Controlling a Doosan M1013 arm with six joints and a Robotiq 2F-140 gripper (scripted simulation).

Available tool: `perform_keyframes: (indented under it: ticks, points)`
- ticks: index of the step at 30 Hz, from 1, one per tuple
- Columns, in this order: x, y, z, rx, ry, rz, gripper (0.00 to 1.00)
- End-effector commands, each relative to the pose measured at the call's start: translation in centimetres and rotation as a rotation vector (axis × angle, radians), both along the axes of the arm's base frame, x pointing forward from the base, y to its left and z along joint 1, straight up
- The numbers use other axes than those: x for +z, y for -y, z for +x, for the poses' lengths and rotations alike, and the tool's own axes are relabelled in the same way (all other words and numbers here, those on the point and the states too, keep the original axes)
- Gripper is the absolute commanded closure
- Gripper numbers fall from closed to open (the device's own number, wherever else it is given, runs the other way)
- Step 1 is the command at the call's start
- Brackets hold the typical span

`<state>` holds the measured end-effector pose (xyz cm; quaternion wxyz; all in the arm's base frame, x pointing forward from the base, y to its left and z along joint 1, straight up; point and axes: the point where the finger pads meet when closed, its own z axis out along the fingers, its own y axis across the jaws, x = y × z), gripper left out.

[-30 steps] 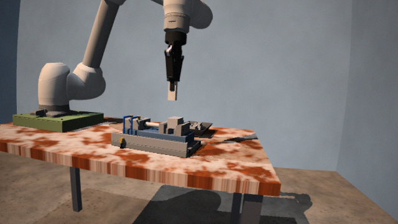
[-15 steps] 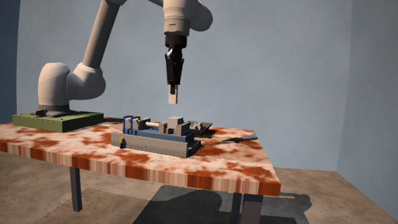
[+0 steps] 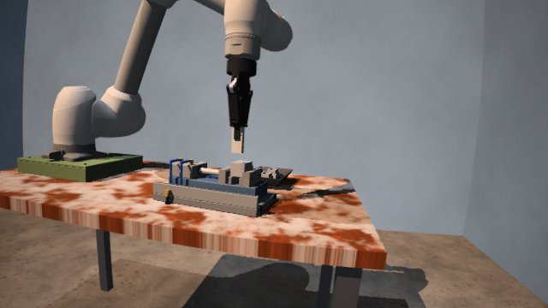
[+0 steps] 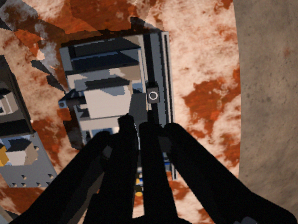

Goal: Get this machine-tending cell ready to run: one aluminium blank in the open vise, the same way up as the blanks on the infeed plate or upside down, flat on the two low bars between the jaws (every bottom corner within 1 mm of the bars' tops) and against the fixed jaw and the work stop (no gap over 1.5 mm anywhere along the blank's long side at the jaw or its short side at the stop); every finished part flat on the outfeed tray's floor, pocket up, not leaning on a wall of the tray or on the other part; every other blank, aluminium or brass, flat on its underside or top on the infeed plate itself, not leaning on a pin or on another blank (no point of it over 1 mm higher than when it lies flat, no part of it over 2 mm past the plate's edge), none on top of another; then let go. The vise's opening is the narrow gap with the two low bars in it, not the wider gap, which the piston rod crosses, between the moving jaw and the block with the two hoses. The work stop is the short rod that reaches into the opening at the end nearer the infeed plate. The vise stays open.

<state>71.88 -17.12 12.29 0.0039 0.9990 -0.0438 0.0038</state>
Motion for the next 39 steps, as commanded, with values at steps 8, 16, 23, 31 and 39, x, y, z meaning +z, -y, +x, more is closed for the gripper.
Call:
perform_keyframes:
  ticks: [8,16,23,31,39]
  points:
    - [-1.9,0.3,-0.3,-0.001,-0.01,0.002,1.0]
    - [-2.4,0.3,-0.3,-0.001,-0.01,0.002,1.0]
    - [-2.5,0.3,-0.3,-0.001,-0.01,0.002,1.0]
    - [-2.5,0.3,-0.3,-0.001,-0.01,0.002,1.0]
    - [-2.5,0.3,-0.3,-0.001,-0.01,0.002,1.0]
